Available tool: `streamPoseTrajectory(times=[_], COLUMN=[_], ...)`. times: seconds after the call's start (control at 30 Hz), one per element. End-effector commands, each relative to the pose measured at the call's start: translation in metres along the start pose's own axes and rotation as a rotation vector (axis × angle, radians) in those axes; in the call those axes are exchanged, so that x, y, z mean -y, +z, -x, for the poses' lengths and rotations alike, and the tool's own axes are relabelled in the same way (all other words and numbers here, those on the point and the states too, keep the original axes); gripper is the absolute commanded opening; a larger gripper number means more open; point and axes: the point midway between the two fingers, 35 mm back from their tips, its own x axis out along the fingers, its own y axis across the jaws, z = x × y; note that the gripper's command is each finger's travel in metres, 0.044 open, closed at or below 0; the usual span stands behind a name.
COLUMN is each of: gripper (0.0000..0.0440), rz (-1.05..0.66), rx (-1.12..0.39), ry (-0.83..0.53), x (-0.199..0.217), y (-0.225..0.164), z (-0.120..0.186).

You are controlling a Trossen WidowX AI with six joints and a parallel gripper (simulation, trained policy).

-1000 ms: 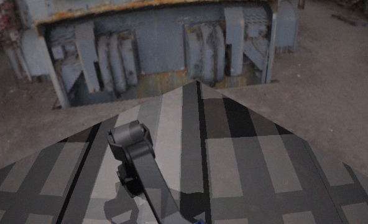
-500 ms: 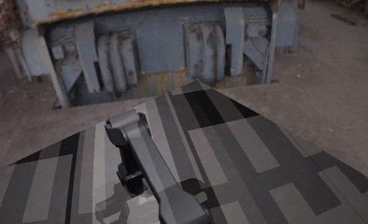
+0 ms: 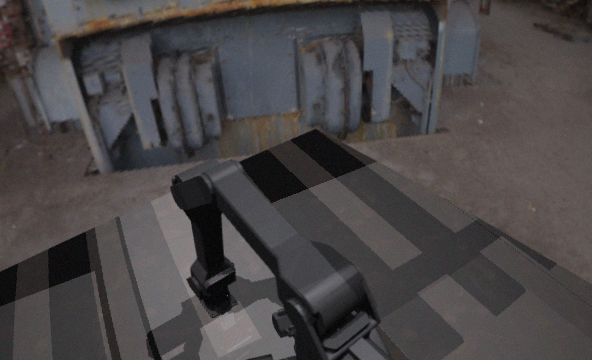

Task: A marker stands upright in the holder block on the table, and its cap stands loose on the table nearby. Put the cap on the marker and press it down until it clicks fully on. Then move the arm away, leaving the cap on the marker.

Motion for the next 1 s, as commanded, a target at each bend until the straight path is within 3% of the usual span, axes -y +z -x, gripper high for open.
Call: streamPoseTrajectory(times=[0.0, 0.43, 0.97], gripper=[0.0008, 0.0, 0.0], rz=[0.019, 0.089, 0.118], rx=[0.011, 0.051, 0.074], ry=[-0.001, 0.015, 0.025], x=[0.01, 0.029, 0.029], y=[0.014, 0.053, 0.062], z=[0.008, 0.017, 0.0])
